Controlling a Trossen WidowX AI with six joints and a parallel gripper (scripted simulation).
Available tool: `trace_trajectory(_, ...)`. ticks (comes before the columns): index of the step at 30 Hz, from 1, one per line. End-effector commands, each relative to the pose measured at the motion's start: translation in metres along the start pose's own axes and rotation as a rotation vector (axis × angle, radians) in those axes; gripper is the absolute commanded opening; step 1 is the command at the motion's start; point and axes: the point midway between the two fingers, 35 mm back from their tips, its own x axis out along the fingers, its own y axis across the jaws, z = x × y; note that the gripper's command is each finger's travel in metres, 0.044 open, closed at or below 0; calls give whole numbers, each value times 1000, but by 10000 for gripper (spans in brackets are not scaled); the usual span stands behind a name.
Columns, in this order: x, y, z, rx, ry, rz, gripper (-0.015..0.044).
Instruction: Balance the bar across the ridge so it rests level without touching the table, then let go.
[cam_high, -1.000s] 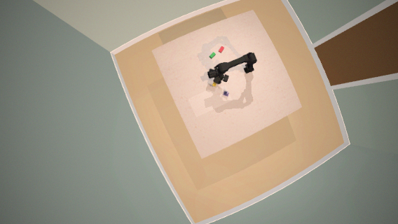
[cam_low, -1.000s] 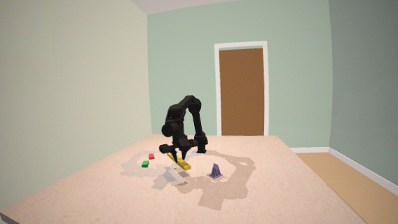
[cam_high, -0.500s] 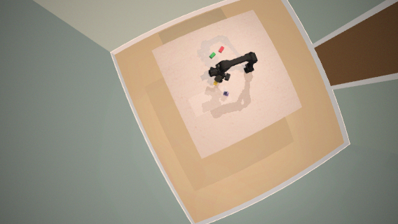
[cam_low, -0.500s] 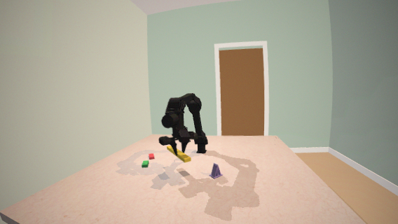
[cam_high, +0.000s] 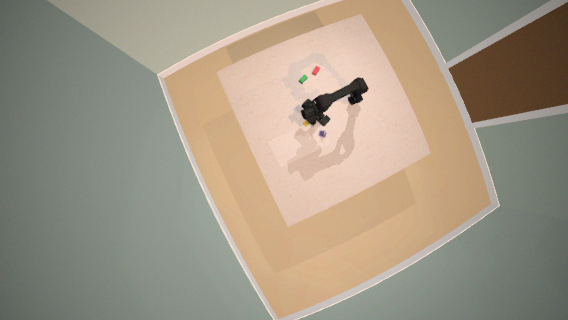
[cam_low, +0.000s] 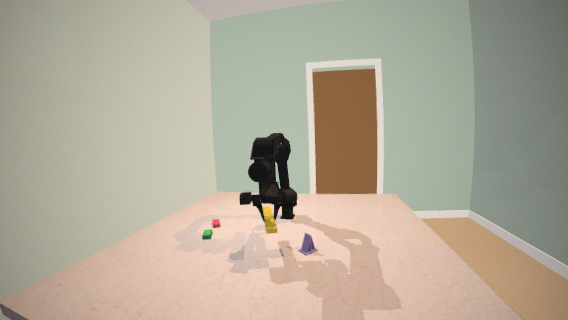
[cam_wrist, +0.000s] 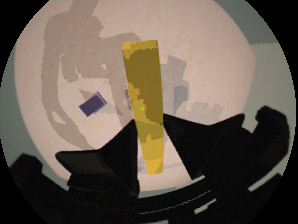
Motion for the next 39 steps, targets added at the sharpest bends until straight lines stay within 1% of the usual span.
trace_trajectory(1,0,13,7,118,1,4,0)
trace_trajectory(18,-2,73,28,693,2,10,0)
trace_trajectory(29,-3,107,29,1115,7,13,0)
trace_trajectory(39,9,109,29,1122,7,13,0)
